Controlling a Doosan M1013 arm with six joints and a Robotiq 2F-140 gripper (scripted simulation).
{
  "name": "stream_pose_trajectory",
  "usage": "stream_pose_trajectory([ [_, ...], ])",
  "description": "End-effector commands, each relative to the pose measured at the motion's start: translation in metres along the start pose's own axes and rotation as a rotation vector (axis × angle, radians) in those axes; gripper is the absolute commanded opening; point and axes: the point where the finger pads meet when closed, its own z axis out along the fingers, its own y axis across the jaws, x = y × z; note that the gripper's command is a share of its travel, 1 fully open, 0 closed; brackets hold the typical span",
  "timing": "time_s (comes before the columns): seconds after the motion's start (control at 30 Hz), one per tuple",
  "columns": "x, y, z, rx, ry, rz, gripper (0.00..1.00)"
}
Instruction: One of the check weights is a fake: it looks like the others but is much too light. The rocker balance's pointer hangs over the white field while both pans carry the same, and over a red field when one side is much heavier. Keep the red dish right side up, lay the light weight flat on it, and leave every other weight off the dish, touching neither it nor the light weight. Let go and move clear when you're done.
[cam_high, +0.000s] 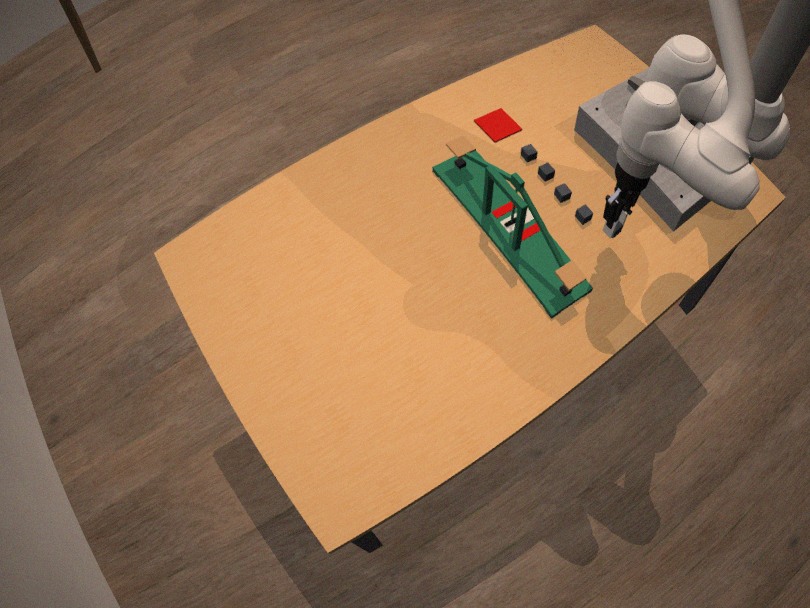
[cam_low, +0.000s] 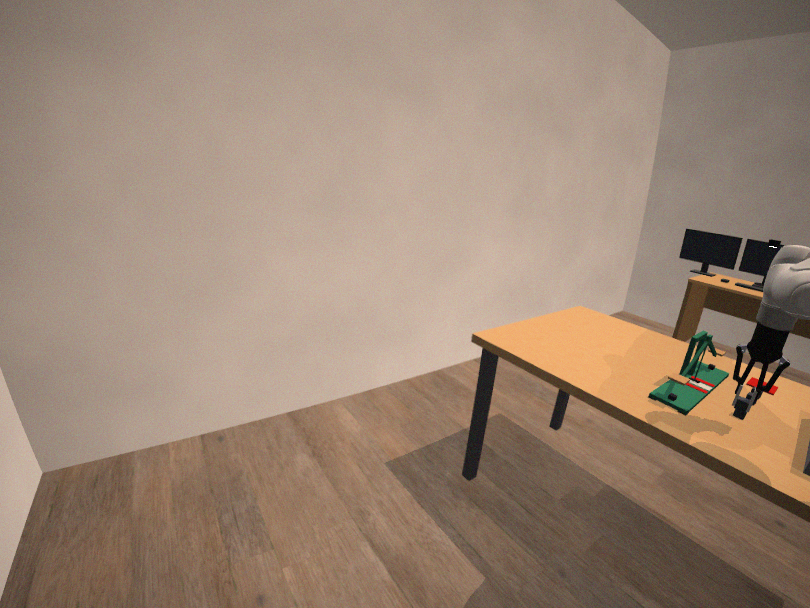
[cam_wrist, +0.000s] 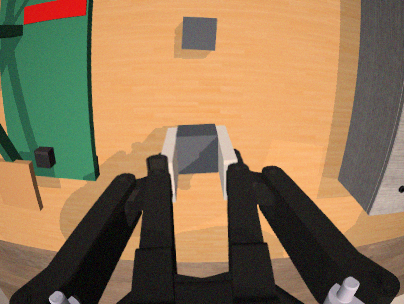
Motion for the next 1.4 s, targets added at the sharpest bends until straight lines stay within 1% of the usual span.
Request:
stream_pose_trajectory([
  [0.0, 0.0017, -0.0013, -0.0048, -0.001, 0.003, 0.002, 0.24],
  [1.07, 0.0017, -0.0013, -0.0049, -0.001, 0.003, 0.004, 0.24],
  [1.37, -0.0003, -0.0015, -0.009, 0.0, 0.003, 0.096, 0.24],
])
